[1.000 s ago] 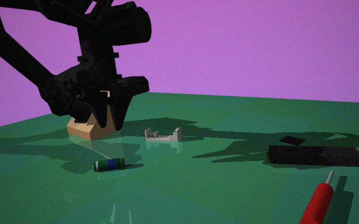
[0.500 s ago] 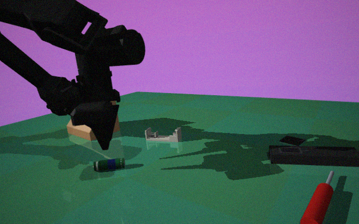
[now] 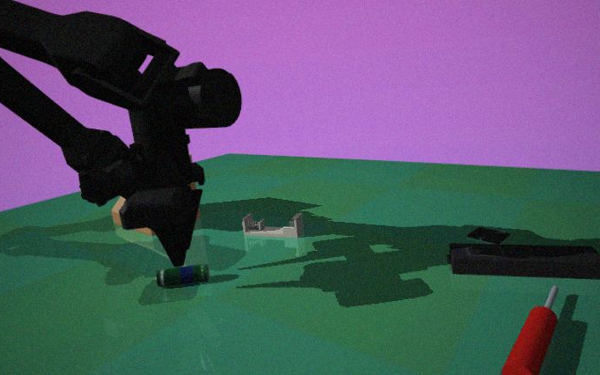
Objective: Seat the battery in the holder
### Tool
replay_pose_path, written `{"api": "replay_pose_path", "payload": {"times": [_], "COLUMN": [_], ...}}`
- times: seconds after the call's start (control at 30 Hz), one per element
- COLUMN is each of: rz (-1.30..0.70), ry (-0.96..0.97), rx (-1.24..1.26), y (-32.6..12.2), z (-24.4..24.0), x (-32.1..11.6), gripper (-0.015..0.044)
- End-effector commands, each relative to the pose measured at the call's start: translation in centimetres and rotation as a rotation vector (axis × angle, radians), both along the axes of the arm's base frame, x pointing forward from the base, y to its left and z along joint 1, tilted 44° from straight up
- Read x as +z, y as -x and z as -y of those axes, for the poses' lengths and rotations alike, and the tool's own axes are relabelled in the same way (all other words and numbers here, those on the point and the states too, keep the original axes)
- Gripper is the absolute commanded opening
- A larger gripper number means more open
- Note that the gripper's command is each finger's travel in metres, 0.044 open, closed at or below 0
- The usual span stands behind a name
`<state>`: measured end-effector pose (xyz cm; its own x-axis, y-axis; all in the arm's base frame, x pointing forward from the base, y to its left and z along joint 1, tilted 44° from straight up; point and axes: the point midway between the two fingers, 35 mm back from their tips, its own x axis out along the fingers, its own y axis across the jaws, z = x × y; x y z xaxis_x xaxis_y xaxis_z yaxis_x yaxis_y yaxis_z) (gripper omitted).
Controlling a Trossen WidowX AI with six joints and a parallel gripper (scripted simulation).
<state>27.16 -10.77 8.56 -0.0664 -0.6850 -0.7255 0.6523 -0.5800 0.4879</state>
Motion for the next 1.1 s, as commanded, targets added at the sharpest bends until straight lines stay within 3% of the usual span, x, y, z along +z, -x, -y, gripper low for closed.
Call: {"api": "replay_pose_path", "payload": {"times": [0.0,0.57,0.7,1.07], "rz": [-0.013,-0.014,-0.014,-0.014], "ry": [0.005,0.008,0.008,0.008], "rx": [0.001,0.001,0.001,0.001], "y": [0.3,0.6,0.6,0.6], "z": [0.5,2.2,2.2,2.1], "x": [-0.6,-2.3,-2.3,-2.2], "gripper": [0.0225,0.0225,0.0120,0.0063]}}
